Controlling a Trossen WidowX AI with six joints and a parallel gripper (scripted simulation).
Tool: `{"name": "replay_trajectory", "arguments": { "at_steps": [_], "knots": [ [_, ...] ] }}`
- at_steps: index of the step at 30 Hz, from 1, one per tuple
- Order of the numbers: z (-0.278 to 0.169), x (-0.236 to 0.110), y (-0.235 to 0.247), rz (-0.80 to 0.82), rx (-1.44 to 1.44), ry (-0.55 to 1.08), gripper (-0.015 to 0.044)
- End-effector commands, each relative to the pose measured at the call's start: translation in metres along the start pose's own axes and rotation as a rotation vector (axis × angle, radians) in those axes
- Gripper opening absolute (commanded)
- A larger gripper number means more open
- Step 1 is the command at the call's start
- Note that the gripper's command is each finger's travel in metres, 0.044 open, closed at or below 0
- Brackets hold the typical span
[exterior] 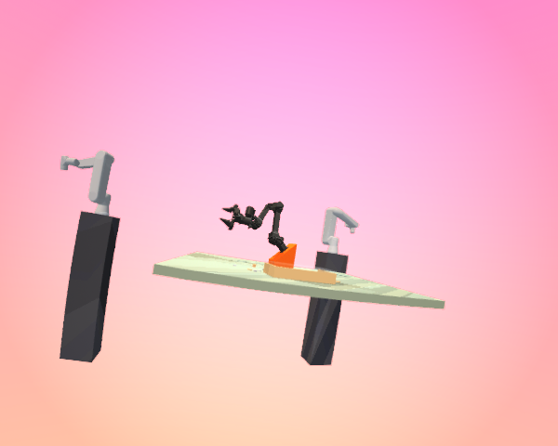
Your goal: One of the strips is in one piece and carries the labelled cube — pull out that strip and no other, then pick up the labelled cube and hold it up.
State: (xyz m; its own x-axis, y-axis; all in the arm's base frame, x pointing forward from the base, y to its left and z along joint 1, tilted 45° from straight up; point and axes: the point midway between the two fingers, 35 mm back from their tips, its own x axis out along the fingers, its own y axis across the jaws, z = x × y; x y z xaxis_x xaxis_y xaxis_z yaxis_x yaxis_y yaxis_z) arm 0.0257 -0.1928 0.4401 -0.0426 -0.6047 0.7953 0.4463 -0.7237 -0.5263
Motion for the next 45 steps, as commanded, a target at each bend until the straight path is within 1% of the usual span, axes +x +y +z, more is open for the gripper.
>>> {"name": "replay_trajectory", "arguments": {
  "at_steps": [1,3,6,10,15,20,24,28,32,36,38,45],
  "knots": [
    [0.001,0.000,0.003,0.009,0.010,0.001,0.0400],
    [0.005,-0.001,0.023,0.078,0.084,0.007,0.0400],
    [0.022,-0.010,0.069,0.241,0.237,0.021,0.0400],
    [0.055,-0.036,0.124,0.461,0.403,0.037,0.0400],
    [0.104,-0.088,0.177,0.734,0.547,0.050,0.0400],
    [0.152,-0.157,0.207,0.991,0.618,0.049,0.0400],
    [0.184,-0.220,0.214,1.175,0.627,0.032,0.0400],
    [0.206,-0.284,0.209,1.329,0.600,-0.003,0.0400],
    [0.217,-0.346,0.194,1.450,0.550,-0.059,0.0400],
    [0.217,-0.399,0.174,1.526,0.490,-0.137,0.0400],
    [0.216,-0.407,0.170,1.534,0.480,-0.152,0.0400],
    [0.216,-0.407,0.170,1.534,0.480,-0.152,0.0400]
  ]
}}
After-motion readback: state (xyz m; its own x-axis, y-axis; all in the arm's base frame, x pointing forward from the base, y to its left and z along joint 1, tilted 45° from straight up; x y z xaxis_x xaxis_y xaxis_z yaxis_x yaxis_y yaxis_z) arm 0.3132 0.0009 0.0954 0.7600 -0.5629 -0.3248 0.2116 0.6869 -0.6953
